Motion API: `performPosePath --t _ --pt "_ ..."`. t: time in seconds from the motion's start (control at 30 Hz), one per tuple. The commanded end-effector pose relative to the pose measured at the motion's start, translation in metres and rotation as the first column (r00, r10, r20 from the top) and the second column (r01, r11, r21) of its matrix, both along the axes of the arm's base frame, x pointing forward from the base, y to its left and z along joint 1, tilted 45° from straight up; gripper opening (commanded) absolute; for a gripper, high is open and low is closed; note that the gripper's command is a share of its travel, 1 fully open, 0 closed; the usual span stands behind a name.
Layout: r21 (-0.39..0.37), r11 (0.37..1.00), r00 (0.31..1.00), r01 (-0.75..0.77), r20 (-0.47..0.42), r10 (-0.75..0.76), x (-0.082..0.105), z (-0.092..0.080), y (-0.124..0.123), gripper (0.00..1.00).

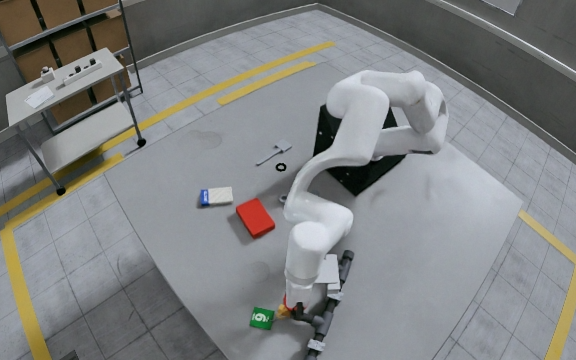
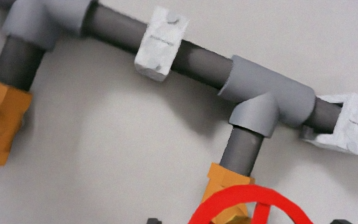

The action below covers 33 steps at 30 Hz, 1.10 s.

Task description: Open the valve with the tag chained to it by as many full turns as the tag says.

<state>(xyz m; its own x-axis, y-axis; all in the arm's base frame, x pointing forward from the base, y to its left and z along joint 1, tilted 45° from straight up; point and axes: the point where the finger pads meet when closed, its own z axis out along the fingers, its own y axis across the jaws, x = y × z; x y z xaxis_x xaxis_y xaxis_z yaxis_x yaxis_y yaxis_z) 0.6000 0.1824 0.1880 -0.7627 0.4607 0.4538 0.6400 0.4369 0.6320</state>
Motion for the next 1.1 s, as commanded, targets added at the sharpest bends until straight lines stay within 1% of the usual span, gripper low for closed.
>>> performPosePath --t 0.0,0.07,0.13,0.17,0.27,0.4,0.53,0.57,1.07 --pt "-0.007 0.982 0.961 0.188 -0.204 -0.185 0.0009 0.0015 -0.0008 1.00" --pt "-0.017 0.964 0.921 0.264 -0.293 -0.257 0.0009 0.0015 -0.0008 1.00" --pt "-0.017 0.964 0.921 0.264 -0.293 -0.257 0.0009 0.0015 -0.0008 1.00" --pt "-0.049 0.927 0.837 0.372 -0.414 -0.358 0.0009 0.0015 -0.0008 1.00" --pt "-0.075 0.898 0.772 0.433 -0.484 -0.413 0.0009 0.0015 -0.0008 1.00" --pt "-0.084 0.887 0.747 0.453 -0.508 -0.430 0.0009 0.0015 -0.0008 1.00" --pt "-0.086 0.886 0.743 0.456 -0.512 -0.432 0.0009 0.0015 -0.0008 1.00" --pt "-0.086 0.886 0.743 0.456 -0.512 -0.432 0.0009 0.0015 -0.0008 0.00" --pt "-0.086 0.886 0.743 0.456 -0.512 -0.432 0.0009 0.0015 -0.0008 0.00"
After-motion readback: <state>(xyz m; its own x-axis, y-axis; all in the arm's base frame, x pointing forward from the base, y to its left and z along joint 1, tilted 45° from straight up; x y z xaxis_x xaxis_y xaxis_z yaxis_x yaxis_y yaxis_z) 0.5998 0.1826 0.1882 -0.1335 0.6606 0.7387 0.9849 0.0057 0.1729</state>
